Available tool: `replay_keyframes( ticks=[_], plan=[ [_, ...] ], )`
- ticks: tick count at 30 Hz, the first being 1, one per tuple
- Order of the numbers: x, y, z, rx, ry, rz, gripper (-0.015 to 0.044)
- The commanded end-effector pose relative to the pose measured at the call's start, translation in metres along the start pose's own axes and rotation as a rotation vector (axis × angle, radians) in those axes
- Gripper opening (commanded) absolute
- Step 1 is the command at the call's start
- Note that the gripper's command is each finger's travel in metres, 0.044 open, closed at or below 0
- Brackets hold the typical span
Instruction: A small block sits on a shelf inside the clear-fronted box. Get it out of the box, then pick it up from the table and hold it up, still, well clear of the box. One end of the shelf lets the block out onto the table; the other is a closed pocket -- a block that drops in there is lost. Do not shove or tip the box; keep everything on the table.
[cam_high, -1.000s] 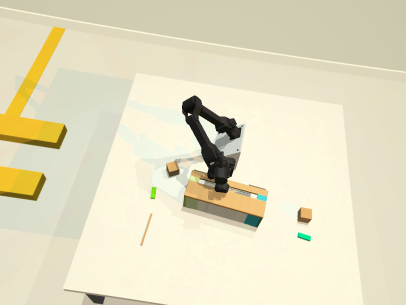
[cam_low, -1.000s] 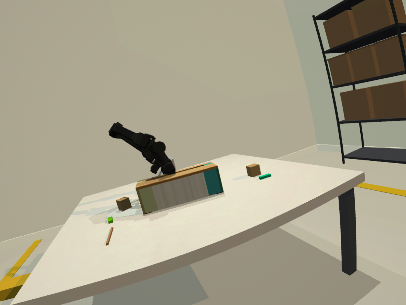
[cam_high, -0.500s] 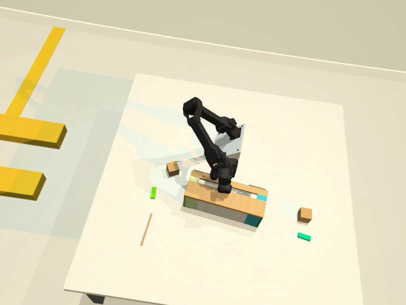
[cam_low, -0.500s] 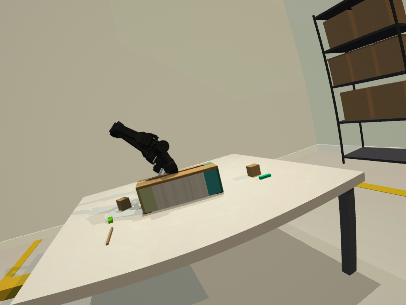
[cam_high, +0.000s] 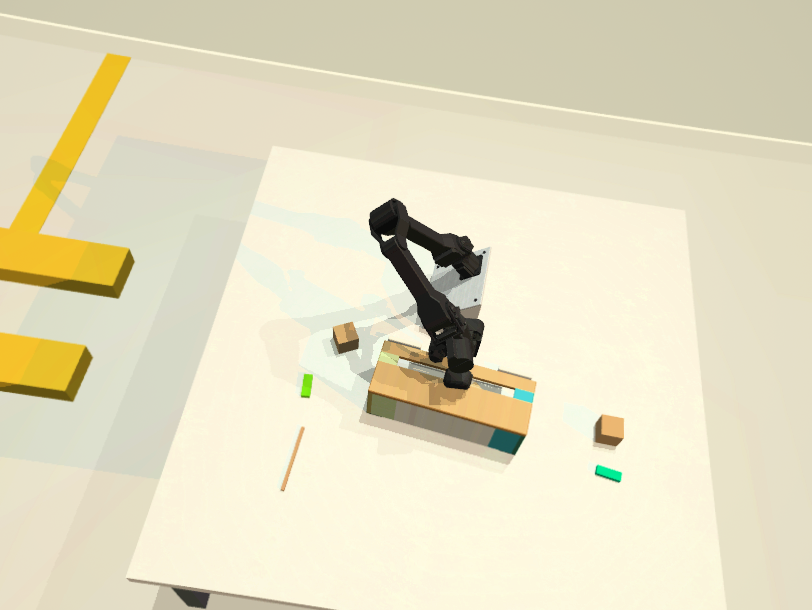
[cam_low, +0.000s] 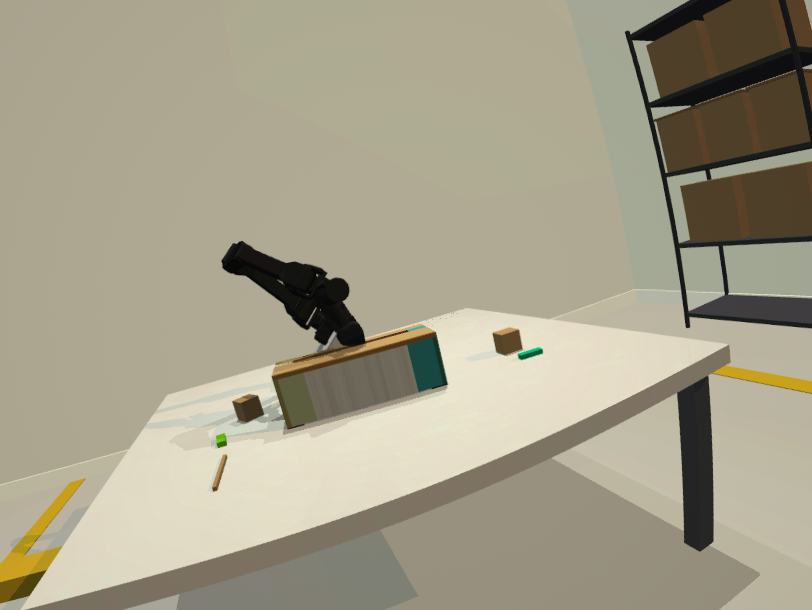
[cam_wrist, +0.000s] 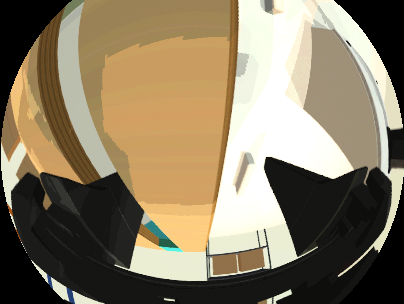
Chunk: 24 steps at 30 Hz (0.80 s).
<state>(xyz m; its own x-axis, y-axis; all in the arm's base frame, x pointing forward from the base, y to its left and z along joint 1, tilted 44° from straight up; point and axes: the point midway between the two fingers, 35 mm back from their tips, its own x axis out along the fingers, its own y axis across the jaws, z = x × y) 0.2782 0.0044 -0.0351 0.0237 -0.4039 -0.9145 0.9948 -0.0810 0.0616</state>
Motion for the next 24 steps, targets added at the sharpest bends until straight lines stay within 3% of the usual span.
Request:
replay_keyframes(
  ticks=[1, 24],
  plan=[
    [0.002, 0.001, -0.01, 0.002, 0.005, 0.003, 0.04],
    [0.016, 0.001, -0.05, 0.002, 0.007, 0.004, 0.04]
  ],
)
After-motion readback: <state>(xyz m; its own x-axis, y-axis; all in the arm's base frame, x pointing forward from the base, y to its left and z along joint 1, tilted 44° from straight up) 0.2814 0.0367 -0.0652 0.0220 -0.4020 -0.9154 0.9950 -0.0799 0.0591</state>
